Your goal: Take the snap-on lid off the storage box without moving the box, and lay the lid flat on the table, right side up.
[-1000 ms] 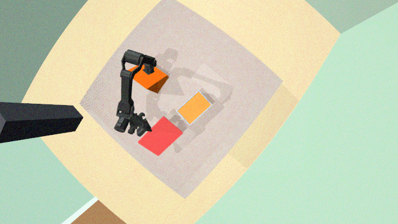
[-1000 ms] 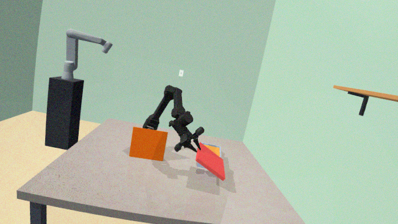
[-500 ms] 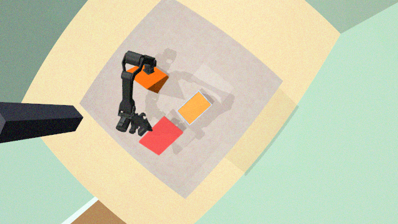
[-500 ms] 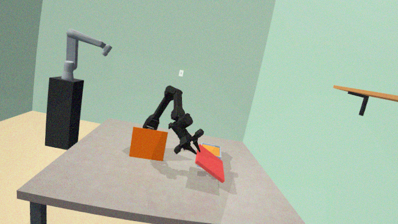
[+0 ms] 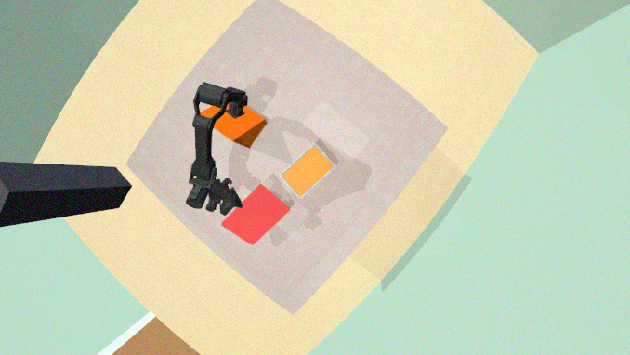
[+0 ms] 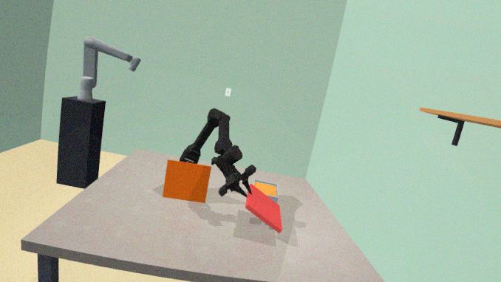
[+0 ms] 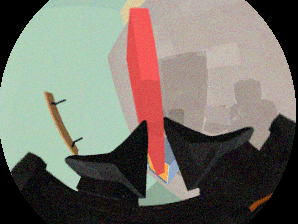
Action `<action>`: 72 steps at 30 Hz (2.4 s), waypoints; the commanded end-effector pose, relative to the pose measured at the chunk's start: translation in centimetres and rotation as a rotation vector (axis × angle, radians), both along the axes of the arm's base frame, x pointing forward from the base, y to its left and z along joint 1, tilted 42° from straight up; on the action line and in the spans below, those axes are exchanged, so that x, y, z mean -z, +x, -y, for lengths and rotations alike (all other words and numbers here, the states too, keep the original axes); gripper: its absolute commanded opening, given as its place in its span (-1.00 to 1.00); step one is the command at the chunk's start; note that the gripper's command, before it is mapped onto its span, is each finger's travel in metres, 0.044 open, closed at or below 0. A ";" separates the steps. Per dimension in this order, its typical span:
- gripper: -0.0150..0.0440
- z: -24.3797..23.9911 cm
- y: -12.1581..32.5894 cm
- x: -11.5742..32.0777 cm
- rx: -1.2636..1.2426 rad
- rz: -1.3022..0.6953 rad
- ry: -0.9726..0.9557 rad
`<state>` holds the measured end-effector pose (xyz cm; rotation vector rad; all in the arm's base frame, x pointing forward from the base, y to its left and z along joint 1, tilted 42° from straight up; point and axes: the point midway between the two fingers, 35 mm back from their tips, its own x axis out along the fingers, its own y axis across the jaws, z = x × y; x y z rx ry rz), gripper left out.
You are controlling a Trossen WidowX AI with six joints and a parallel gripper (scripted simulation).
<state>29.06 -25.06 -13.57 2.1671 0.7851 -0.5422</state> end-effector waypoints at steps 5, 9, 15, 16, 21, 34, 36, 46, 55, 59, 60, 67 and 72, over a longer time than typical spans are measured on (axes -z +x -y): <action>-0.49 -0.6 -0.1 0.6 0.001 0.004 0.007; -0.49 -0.8 -0.1 0.8 0.001 0.004 0.007; -0.49 -1.1 -0.1 1.2 0.001 0.004 0.007; -0.49 -1.2 -0.1 1.2 0.001 0.004 0.007; -0.49 -1.4 -0.1 1.5 0.001 0.004 0.008; -0.49 -2.1 -0.2 2.3 0.001 0.004 0.008; -0.49 -2.2 -0.2 2.5 0.001 0.004 0.008; -0.49 -2.7 -0.2 3.1 0.001 0.005 0.008; -0.49 -3.2 -0.3 3.6 0.001 0.005 0.008; -0.49 -3.4 -0.3 3.9 0.001 0.005 0.008; -0.49 -3.5 -0.3 3.9 0.001 0.005 0.008; -0.49 -3.8 -0.3 4.3 0.001 0.005 0.008; -0.49 -4.1 -0.3 4.7 0.001 0.005 0.009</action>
